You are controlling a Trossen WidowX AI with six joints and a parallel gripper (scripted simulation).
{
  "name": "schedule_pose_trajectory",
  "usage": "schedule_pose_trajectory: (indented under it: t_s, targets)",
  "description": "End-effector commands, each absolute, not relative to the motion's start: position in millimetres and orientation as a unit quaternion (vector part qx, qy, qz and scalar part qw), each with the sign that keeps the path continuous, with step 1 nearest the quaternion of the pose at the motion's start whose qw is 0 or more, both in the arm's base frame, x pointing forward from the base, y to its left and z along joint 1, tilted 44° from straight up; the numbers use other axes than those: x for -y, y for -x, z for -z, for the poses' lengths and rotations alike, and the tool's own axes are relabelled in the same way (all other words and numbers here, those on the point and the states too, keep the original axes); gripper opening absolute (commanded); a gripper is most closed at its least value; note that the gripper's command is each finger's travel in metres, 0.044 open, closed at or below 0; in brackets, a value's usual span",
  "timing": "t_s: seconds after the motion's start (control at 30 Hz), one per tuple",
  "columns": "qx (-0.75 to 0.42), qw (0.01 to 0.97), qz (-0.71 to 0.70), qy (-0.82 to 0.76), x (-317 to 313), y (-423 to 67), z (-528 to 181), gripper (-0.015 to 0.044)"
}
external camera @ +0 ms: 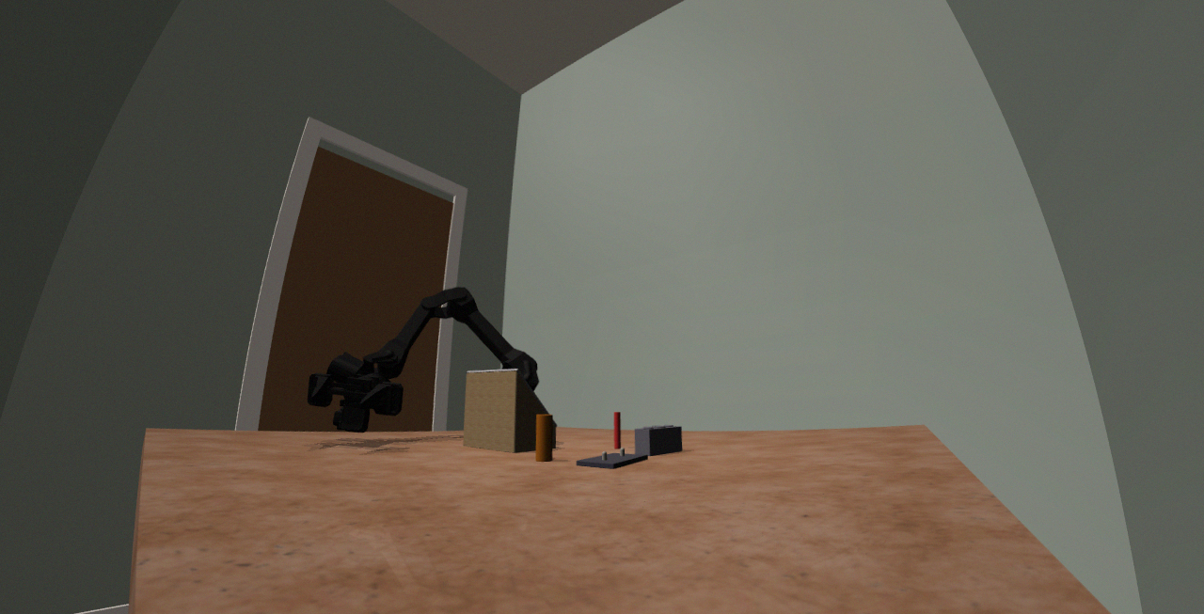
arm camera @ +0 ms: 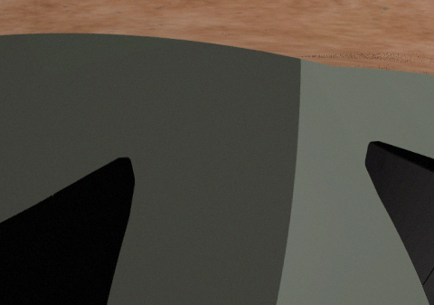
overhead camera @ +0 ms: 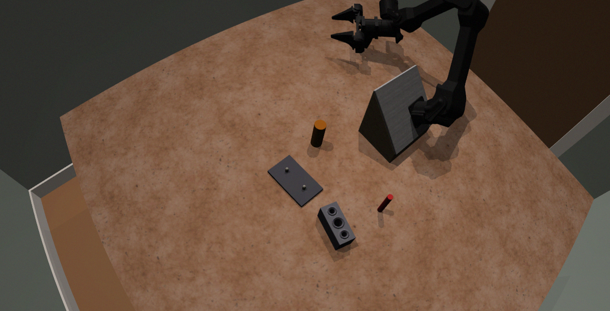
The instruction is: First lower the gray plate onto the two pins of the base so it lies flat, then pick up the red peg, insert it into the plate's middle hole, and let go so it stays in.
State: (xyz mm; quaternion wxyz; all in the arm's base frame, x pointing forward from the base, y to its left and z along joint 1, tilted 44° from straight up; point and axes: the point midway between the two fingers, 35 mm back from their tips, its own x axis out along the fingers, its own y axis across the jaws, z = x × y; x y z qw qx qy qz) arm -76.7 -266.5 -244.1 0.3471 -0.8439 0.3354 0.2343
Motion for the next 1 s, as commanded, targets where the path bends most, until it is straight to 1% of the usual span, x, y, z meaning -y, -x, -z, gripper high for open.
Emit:
schedule_pose_trajectory:
  t_s: [0.0, 0.07, 0.37, 0.67, 0.97]
  targets:
    - [-0.298, 0.651, -0.450, 0.534, 296.1, 78.9, 221.6, 0.0440]
    - [-0.307, 0.664, -0.482, 0.482, 299.2, 78.9, 212.0, 0.0440]
    - [-0.307, 0.683, -0.533, 0.394, 295.2, 76.1, 189.0, 0.0440]
    - [-0.331, 0.672, -0.610, 0.257, 296.1, 74.3, 144.8, 0.0440]
    - [-0.334, 0.669, -0.616, 0.246, 296.4, 74.2, 140.8, 0.0440]
